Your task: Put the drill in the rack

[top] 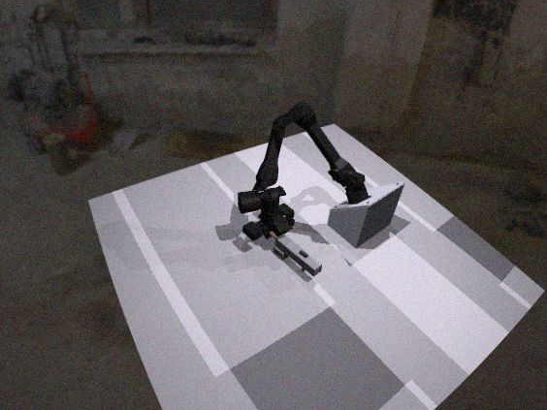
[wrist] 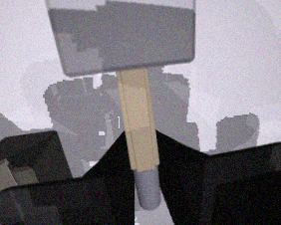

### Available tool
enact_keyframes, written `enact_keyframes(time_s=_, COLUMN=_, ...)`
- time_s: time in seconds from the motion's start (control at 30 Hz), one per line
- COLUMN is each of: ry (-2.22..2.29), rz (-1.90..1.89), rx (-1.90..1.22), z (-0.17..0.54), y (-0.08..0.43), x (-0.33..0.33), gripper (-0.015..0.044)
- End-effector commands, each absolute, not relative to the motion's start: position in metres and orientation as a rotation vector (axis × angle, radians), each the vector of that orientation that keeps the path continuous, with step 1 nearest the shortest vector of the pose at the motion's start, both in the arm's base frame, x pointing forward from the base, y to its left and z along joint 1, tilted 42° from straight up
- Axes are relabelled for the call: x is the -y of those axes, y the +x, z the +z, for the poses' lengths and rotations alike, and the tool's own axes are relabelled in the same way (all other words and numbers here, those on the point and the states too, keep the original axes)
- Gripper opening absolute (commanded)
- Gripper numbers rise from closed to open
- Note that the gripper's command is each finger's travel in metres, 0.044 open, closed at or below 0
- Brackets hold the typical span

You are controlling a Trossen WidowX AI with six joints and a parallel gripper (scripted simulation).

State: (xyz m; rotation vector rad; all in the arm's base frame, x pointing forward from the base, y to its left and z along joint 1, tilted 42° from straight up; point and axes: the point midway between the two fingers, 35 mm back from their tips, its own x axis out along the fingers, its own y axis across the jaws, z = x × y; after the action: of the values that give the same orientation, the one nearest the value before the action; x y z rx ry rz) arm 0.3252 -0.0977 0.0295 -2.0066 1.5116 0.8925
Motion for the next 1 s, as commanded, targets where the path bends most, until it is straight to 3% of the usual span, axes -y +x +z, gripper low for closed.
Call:
enact_keyframes(time_s=0.0, ry=-2.004, rz=0.892, rx=-1.516, z=0.029, y=0.323, x=0.098, gripper=0.0)
enact_keyframes(time_s=0.97, ry=-2.005, rz=0.891, rx=-1.517, z=0.04, y=0.329, x=0.108, gripper=0.0)
